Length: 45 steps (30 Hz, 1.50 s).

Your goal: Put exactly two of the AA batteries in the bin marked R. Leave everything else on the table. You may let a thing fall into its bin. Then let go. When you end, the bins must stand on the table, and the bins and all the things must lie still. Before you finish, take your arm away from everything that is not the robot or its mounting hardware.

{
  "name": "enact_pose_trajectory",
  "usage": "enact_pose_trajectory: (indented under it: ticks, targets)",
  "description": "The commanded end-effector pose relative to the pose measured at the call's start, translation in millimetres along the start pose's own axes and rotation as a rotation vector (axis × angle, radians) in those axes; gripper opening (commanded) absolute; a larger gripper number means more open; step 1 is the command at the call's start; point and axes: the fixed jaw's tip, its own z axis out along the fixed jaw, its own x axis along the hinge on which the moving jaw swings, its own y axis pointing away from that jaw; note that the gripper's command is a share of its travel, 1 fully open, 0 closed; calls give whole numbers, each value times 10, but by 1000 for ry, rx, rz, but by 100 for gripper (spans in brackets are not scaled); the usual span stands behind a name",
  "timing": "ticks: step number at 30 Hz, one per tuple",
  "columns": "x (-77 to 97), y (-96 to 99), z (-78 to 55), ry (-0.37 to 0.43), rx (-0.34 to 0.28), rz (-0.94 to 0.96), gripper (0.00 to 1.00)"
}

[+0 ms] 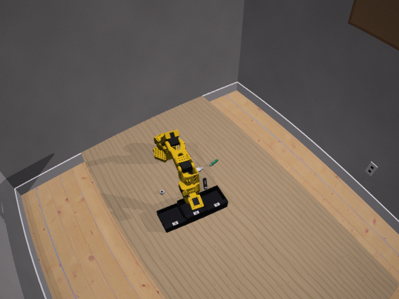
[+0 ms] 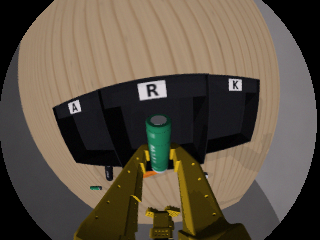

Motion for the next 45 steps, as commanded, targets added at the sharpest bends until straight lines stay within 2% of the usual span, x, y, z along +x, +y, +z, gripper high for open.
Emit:
enact_pose_trajectory:
  ticks: [1, 18, 24, 25, 45]
  targets:
    - [-105, -20, -147, -89, 1, 16, 0]
    - [-77, -20, 15, -89, 1, 16, 0]
    - [-76, -20, 19, -89, 1, 16, 0]
    - [-71, -20, -21, -109, 1, 15, 0]
    - [-70, -20, -14, -109, 1, 15, 0]
